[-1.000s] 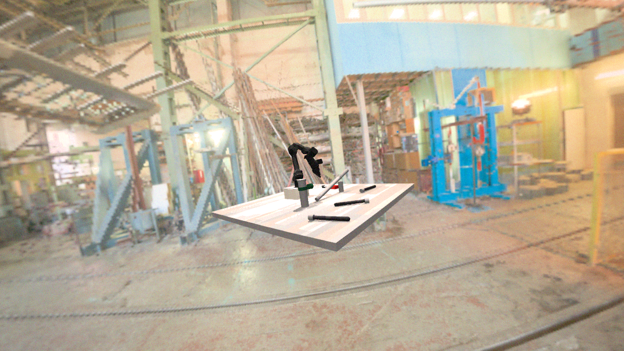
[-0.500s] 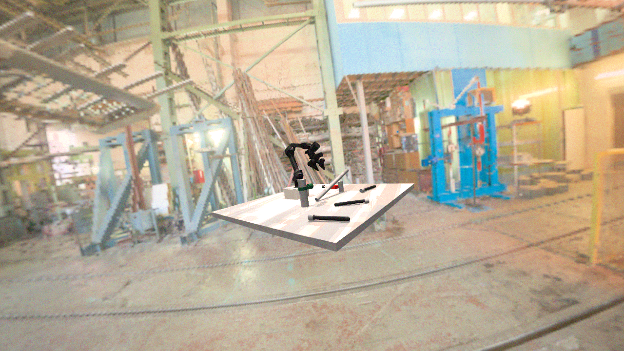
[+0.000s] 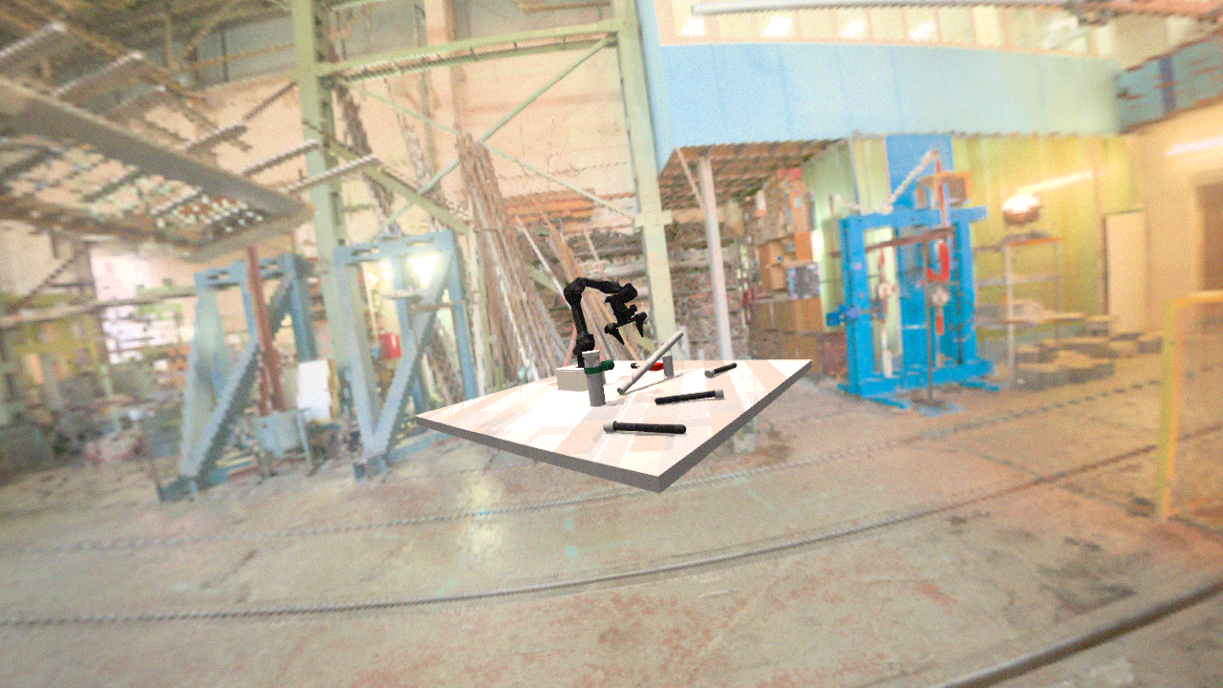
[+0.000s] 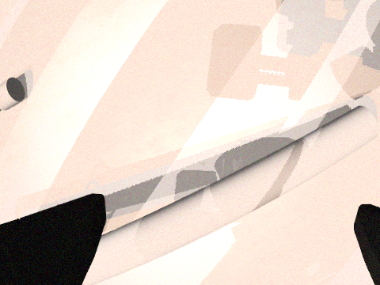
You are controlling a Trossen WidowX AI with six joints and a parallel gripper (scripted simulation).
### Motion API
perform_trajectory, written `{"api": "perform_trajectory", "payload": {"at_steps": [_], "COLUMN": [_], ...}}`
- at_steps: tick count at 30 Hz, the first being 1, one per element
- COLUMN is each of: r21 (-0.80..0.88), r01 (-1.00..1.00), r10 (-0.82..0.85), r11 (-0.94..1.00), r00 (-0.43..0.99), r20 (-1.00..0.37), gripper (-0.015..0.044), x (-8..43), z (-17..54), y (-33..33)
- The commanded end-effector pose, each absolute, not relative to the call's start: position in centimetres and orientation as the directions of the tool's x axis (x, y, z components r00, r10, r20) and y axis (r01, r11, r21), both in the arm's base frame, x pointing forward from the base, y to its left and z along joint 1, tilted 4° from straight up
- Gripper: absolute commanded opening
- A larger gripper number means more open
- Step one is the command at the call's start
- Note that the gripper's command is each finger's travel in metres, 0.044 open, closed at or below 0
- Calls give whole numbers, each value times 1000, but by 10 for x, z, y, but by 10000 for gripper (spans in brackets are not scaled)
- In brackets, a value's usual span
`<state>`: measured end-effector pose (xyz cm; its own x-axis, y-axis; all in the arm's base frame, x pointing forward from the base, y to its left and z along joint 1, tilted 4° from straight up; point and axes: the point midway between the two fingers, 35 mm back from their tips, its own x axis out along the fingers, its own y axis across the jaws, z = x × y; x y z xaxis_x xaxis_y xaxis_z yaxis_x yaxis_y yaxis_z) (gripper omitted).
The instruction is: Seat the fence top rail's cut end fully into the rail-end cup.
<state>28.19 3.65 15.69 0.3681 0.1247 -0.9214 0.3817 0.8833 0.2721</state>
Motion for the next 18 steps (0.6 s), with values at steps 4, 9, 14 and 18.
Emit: {"api": "perform_trajectory", "payload": {"at_steps": [4, 9, 14, 18], "r21": [165, 51, 51, 51], "r01": [903, 993, 993, 993], "r10": [91, 71, 71, 71], "r11": [396, 108, 108, 108], "r00": [141, 44, 44, 44], "r20": [-986, -997, -997, -997], "gripper": [440, 440, 440, 440], "x": [292, 294, 294, 294], "z": [114, 95, 95, 95], "y": [51, 58, 58, 58]}}
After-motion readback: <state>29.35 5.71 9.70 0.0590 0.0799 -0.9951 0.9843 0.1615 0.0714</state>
